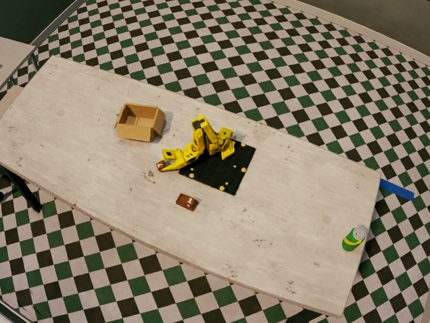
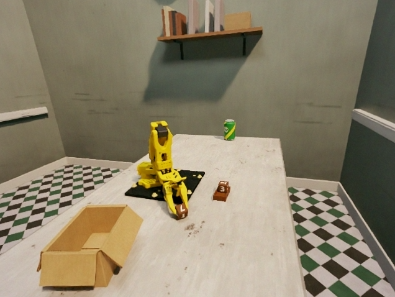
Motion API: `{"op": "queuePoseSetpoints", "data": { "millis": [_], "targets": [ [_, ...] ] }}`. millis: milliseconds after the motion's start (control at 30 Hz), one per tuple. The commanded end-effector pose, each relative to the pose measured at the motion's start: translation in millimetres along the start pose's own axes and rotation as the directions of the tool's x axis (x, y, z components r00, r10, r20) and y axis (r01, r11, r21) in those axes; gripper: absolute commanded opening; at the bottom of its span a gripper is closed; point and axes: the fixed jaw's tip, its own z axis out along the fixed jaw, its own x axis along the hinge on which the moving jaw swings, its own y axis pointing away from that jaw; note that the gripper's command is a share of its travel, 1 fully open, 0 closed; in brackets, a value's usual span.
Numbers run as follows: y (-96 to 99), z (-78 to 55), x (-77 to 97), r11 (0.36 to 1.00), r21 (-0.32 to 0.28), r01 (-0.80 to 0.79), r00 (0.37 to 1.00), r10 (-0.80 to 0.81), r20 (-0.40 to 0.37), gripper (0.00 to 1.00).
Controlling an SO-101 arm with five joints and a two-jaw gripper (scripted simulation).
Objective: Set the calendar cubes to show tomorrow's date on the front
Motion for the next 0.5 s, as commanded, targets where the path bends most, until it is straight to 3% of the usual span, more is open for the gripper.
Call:
{"op": "queuePoseSetpoints", "data": {
  "millis": [0,467],
  "targets": [
    [-1.5,1.3,-1.5,1.000,0.006,0.002,1.000,-0.003,0.012,0.17],
    [-1.5,1.3,-1.5,1.000,0.006,0.002,1.000,-0.003,0.012,0.26]
  ]
}}
